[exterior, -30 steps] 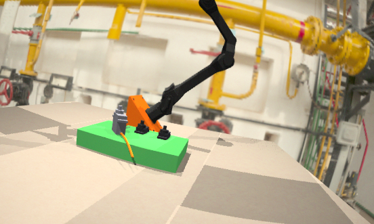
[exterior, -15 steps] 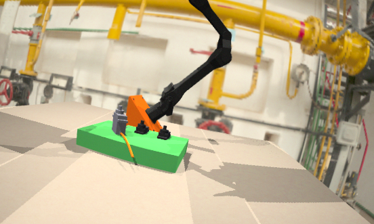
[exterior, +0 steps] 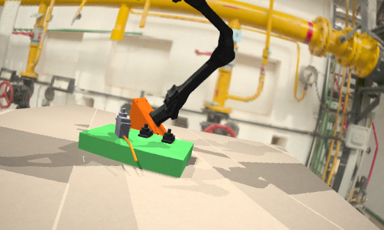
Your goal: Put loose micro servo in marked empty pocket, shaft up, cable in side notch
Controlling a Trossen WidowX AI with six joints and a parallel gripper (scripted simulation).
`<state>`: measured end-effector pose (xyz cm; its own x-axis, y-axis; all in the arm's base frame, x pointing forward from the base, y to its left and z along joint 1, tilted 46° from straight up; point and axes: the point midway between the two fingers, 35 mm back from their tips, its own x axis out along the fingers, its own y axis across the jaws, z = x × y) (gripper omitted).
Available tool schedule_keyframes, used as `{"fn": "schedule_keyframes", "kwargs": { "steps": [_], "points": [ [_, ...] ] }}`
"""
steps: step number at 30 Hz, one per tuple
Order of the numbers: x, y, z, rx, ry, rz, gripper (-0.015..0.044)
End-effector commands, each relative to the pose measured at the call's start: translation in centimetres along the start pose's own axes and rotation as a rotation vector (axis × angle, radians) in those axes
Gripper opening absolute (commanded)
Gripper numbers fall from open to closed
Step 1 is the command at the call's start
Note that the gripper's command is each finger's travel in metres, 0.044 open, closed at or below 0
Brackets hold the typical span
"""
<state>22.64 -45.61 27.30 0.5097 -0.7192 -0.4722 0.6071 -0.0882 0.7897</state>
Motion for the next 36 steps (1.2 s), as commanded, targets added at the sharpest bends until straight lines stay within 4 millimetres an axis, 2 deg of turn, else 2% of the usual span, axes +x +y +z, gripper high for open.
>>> {"fn": "schedule_keyframes", "kwargs": {
  "steps": [1,9,18,27,36],
  "points": [
    [1.1,-1.3,-3.0,0.052,0.099,-0.055,0.0440],
    [2.3,-3.9,-9.3,0.164,0.296,-0.195,0.0440],
    [2.1,-6.8,-16.2,0.288,0.491,-0.388,0.0440],
    [0.5,-9.6,-22.4,0.404,0.649,-0.615,0.0440],
    [-2.4,-12.3,-27.7,0.512,0.762,-0.876,0.0440]
  ]
}}
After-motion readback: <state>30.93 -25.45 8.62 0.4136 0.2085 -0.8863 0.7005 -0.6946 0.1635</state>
